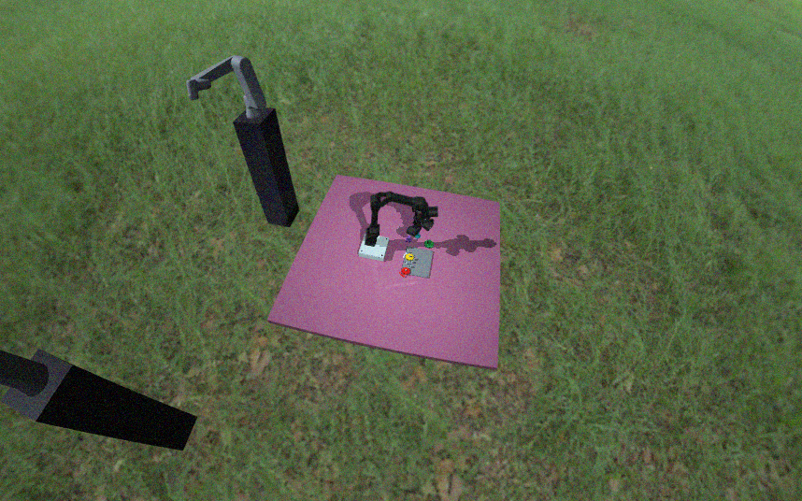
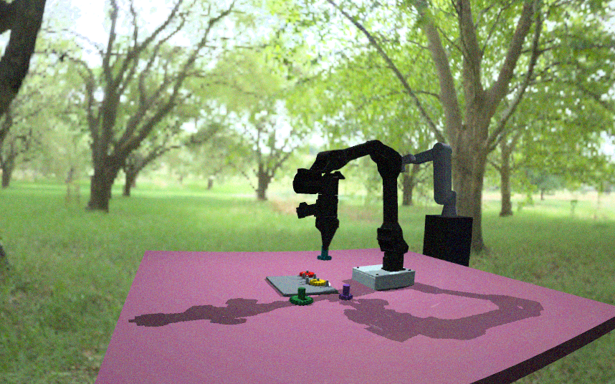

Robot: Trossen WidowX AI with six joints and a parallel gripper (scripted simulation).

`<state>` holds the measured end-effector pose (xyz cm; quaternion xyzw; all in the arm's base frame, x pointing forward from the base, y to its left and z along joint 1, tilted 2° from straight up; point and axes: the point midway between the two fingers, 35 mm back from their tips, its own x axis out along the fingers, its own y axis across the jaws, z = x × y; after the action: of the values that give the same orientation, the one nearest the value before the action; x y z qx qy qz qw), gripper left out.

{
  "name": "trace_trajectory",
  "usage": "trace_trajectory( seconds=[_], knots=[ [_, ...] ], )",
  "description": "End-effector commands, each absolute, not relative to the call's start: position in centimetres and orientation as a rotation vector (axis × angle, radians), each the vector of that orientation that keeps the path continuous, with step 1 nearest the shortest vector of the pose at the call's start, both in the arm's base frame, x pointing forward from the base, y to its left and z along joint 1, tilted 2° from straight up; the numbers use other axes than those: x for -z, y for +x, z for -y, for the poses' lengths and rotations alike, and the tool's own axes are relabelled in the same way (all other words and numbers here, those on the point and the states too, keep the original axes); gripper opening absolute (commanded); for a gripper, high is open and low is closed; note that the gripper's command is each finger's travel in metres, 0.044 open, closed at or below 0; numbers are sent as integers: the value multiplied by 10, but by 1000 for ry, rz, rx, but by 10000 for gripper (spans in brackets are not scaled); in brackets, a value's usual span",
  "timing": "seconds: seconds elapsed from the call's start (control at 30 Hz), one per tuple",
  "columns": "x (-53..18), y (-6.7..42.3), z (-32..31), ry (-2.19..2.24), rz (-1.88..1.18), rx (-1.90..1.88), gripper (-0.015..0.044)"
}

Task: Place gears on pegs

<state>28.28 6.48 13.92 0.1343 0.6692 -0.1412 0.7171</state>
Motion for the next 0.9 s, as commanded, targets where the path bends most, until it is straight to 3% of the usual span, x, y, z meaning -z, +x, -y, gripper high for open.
trace_trajectory(
  seconds=[0.0, 0.87],
  knots=[
    [-133, 285, -55, 294, -1493, 312, 0],
    [-119, 295, 1, 288, -1489, 322, 0]
  ],
)
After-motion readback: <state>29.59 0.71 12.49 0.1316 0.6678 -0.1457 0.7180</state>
